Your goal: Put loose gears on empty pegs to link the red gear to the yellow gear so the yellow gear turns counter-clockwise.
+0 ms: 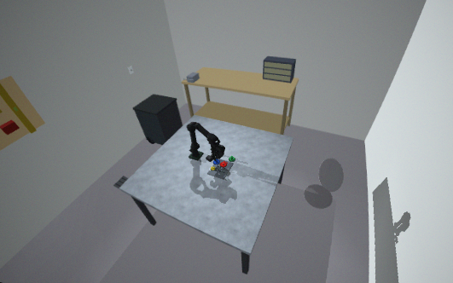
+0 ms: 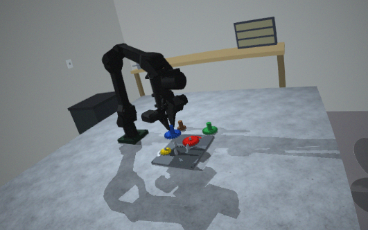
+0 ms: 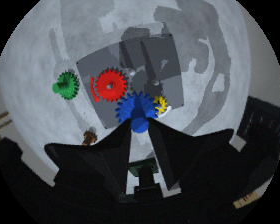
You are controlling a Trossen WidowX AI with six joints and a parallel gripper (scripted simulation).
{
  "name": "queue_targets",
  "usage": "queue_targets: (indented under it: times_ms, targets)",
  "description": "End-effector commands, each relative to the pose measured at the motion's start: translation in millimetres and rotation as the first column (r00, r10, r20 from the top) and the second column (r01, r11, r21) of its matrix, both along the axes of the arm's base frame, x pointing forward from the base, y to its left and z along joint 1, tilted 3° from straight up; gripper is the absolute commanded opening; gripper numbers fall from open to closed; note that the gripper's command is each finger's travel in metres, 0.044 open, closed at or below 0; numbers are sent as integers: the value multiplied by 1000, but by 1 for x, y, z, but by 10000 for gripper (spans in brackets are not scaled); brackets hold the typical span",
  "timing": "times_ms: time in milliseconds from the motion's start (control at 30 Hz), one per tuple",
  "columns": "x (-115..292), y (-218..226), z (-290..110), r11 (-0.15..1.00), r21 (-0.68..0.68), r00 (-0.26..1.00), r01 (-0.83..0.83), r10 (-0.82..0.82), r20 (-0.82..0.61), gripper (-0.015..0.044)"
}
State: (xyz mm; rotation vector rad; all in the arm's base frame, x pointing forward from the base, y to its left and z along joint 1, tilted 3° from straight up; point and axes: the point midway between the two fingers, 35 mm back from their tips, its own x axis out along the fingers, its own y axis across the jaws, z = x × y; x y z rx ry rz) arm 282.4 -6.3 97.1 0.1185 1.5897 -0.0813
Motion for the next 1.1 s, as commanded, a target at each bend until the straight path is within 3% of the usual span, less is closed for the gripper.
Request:
queue_targets:
  times_ms: [0, 567, 1067]
  targets:
    - [0, 0, 0, 1000, -2, 1000, -7, 7, 2, 0]
    - [0, 0, -22, 991, 0, 991, -136, 136, 5, 0]
    - [-1, 1, -41, 998, -4, 998, 69, -69, 1, 0]
